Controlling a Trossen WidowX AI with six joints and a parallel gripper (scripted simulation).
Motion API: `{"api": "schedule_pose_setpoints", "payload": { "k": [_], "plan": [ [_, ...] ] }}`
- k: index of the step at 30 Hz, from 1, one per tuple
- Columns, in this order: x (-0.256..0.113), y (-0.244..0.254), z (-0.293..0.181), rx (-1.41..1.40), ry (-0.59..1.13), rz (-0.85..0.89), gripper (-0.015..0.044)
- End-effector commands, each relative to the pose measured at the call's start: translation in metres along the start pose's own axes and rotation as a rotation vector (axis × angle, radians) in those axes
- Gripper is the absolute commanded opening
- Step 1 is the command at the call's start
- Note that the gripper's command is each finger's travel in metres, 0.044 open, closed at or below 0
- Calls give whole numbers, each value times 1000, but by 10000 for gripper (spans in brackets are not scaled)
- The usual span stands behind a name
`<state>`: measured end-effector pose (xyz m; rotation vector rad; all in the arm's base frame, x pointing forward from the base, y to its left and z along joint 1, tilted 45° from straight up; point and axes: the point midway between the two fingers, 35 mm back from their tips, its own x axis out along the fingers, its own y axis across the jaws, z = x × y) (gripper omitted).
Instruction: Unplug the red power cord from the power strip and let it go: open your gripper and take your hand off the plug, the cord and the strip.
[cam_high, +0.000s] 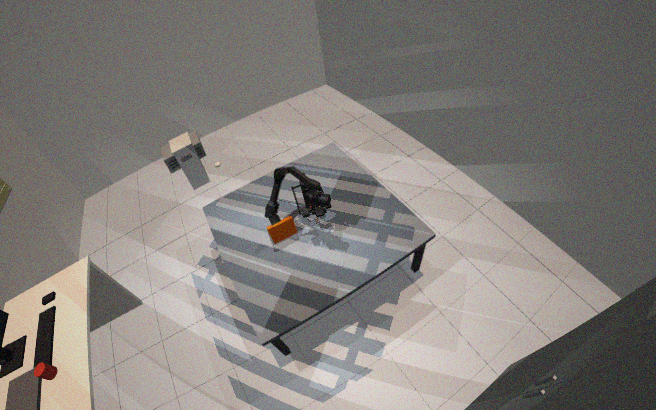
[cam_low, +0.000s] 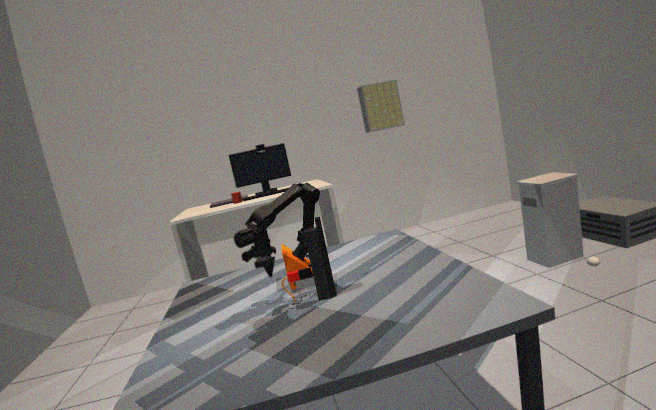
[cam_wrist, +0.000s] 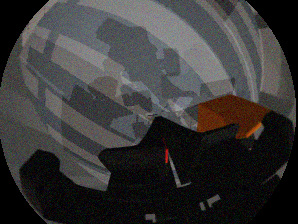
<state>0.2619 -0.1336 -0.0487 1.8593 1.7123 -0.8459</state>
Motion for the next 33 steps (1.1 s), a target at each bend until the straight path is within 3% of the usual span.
{"api": "schedule_pose_setpoints", "payload": {
  "k": [1,14,20,33],
  "plan": [
    [0,-1,1,-4,-5,-3,0],
    [0,-1,1,-4,-5,-3,0],
    [0,0,0,0,0,0,157],
    [-9,0,0,-4,-5,-3,160]
  ]
}}
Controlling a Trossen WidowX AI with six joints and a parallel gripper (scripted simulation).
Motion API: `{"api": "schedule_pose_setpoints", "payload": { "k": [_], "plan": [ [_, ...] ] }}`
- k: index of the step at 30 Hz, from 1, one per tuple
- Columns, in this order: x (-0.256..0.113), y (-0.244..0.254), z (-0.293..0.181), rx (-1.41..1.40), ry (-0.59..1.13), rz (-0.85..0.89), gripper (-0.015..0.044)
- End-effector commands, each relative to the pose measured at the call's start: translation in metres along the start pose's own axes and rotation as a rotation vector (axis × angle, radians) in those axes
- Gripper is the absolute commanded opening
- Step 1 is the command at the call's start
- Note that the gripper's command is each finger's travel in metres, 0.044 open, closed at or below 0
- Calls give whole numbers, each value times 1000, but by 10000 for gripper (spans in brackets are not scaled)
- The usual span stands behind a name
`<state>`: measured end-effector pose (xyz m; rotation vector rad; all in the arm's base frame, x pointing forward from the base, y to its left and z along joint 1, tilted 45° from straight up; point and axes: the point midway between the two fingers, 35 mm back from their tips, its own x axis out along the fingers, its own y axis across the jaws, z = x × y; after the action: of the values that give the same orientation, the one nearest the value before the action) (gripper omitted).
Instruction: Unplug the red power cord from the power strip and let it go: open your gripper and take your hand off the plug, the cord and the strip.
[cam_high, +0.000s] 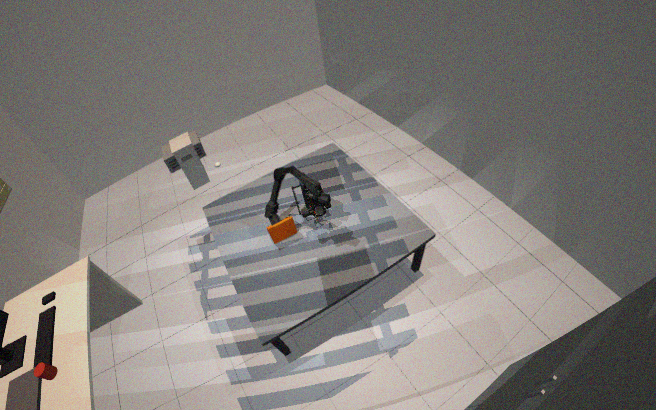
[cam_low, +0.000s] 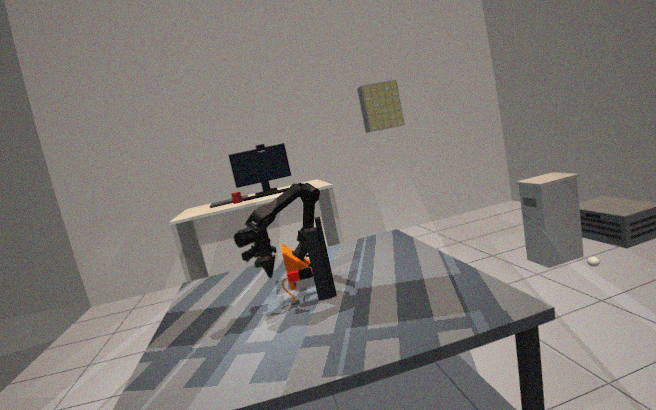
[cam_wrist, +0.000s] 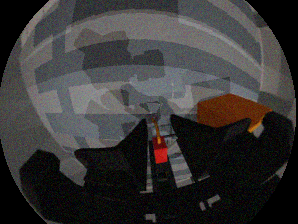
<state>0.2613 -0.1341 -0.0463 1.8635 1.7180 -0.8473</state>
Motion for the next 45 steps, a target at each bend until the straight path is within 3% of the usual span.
{"api": "schedule_pose_setpoints", "payload": {
  "k": [1,45],
  "plan": [
    [-7,1,1,-8,-10,0,160],
    [-7,2,-65,-7,-7,-1,160]
  ]
}}
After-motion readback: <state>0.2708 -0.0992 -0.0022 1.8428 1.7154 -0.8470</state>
